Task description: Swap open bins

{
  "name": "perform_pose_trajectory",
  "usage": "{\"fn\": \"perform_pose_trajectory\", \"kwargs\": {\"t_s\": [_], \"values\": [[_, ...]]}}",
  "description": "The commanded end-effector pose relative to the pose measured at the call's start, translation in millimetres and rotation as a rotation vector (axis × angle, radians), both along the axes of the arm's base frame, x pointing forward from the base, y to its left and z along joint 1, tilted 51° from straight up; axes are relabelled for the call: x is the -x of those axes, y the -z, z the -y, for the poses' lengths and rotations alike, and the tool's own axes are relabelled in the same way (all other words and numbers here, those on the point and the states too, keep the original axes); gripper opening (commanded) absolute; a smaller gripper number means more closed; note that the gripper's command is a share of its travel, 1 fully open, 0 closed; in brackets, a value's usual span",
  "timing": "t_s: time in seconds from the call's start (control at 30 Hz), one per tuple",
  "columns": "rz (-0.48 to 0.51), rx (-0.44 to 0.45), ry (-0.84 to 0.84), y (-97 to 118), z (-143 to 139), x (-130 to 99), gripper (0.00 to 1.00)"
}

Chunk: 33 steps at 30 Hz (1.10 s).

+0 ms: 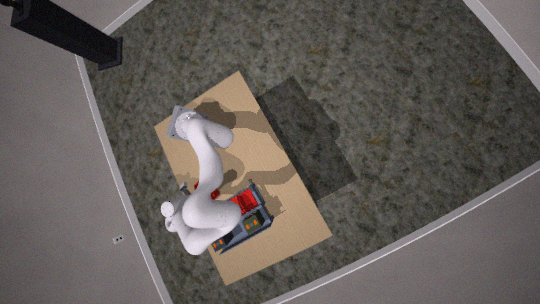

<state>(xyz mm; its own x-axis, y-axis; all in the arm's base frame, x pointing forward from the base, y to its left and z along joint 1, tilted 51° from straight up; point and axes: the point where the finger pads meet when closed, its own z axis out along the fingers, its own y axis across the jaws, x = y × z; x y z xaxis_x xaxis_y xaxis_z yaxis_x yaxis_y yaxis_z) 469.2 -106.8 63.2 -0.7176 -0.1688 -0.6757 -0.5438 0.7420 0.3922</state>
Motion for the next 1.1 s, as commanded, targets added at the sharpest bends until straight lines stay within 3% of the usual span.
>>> {"fn": "perform_pose_trajectory", "kwargs": {"t_s": [0.0, 0.6, 1.07], "values": [[0.001, 0.001, 0.001, -8, 9, 5, 0.0], [0.001, 0.001, 0.001, -34, 36, 23, 0.0], [0.001, 0.001, 0.001, -39, 40, 26, 0.0]]}}
